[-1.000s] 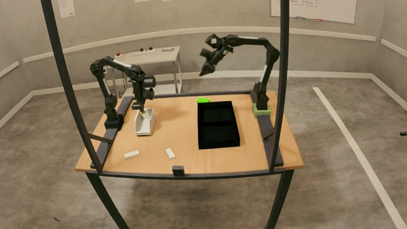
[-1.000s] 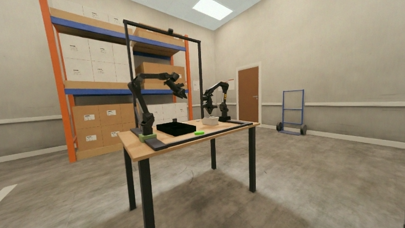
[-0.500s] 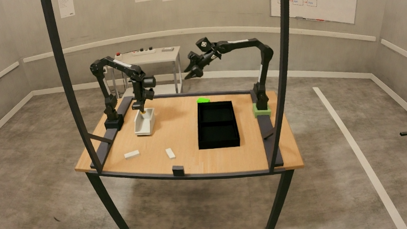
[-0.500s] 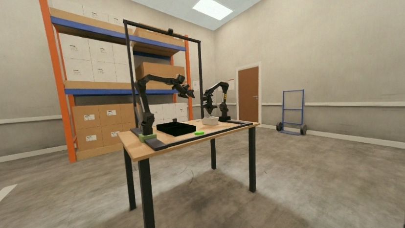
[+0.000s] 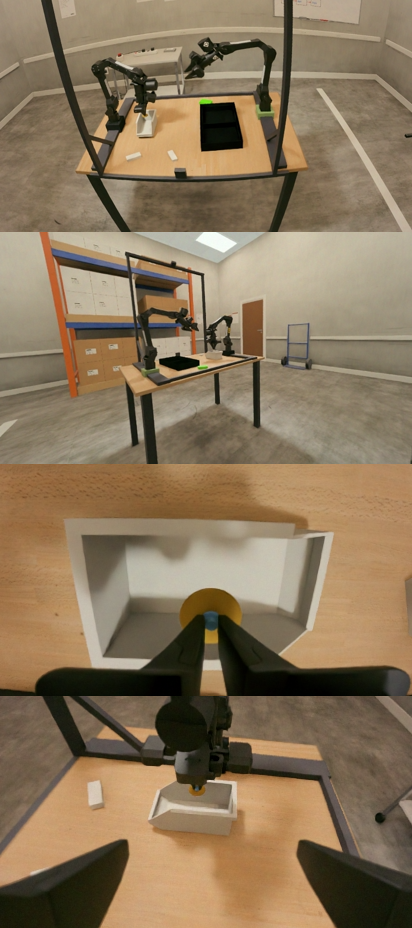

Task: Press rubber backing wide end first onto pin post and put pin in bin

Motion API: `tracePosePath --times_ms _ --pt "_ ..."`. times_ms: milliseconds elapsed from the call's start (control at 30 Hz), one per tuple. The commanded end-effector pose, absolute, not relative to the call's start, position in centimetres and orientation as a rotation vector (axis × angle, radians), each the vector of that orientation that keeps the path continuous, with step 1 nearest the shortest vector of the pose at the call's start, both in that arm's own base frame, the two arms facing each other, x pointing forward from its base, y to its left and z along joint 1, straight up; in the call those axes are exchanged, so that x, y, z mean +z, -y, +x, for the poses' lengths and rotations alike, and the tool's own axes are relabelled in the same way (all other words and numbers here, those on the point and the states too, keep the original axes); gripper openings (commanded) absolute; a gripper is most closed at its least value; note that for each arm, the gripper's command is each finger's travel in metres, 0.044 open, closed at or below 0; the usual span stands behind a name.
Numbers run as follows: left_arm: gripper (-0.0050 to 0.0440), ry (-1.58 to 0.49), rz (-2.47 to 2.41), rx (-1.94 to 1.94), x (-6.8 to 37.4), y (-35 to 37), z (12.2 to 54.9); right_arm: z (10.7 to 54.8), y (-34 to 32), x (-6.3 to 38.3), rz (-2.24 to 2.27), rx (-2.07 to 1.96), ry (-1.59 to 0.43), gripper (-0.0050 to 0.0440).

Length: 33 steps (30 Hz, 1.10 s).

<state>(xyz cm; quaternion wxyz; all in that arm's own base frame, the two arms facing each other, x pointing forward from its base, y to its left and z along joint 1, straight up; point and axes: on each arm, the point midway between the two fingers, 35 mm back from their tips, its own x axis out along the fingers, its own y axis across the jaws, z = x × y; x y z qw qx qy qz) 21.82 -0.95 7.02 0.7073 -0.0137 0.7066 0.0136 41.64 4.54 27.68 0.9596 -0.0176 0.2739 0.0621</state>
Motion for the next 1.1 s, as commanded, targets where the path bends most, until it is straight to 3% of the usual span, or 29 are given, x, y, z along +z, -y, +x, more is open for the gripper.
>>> tracePosePath --times_ms 0,1067 --pt "-0.0050 -1.570 -0.028 0.032 6.1 1.0 21.8 41.5 -4.5 27.7 -0.037 0.127 -0.553 0.0440" --pt "-0.0050 -1.570 -0.028 0.032 0.2 1.0 21.7 41.5 -4.5 28.4 -0.035 0.126 -0.536 0.0440"
